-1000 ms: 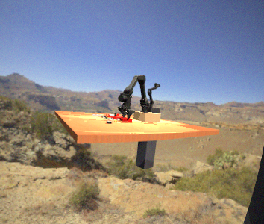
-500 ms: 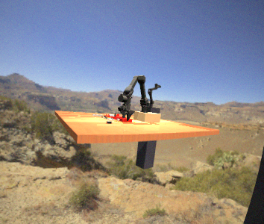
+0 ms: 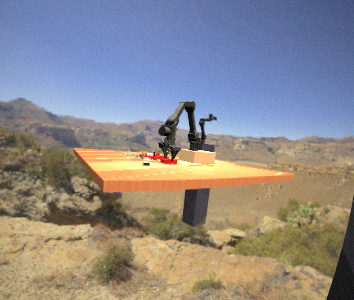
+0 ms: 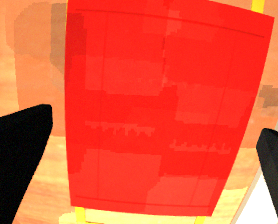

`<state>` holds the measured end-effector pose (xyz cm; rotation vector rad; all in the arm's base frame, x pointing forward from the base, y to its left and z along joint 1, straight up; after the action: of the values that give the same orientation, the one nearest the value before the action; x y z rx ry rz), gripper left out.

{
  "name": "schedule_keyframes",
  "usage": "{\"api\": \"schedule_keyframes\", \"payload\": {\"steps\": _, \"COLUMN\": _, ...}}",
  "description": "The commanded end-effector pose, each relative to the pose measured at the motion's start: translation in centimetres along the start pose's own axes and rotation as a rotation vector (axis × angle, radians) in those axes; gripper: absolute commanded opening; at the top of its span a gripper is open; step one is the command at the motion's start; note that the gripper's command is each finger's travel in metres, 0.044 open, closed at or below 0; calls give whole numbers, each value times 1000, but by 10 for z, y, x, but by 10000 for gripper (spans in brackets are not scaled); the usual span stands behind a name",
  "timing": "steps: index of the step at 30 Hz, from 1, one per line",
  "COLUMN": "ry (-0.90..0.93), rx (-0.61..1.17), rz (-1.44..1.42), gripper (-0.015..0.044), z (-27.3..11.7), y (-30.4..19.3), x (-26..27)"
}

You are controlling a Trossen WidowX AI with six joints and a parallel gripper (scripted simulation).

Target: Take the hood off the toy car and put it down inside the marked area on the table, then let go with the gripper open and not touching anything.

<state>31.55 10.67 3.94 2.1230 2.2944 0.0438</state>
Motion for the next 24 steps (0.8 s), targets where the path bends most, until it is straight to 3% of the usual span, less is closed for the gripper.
{"api": "schedule_keyframes", "payload": {"steps": 1, "ry": 4, "rx": -12, "rz": 0, "gripper": 440, "z": -25, "y": 4, "x": 1}}
{"api": "schedule_keyframes", "payload": {"steps": 6, "ry": 5, "rx": -8, "rz": 0, "gripper": 440, "z": -64, "y": 3, "x": 0}}
{"api": "schedule_keyframes", "payload": {"steps": 24, "ry": 5, "rx": -8, "rz": 0, "gripper": 440, "z": -64, "y": 3, "x": 0}}
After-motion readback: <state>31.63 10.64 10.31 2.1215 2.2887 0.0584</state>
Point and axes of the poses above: the point midway between the two fingers, 35 mm back from their tips, its own z axis out along the fingers, its own x axis across the jaws, y = z × x, the point moved 6 cm from there along -z, back along the fingers, and after that the axes turned 11 degrees about -z, right-handed, at the moved point
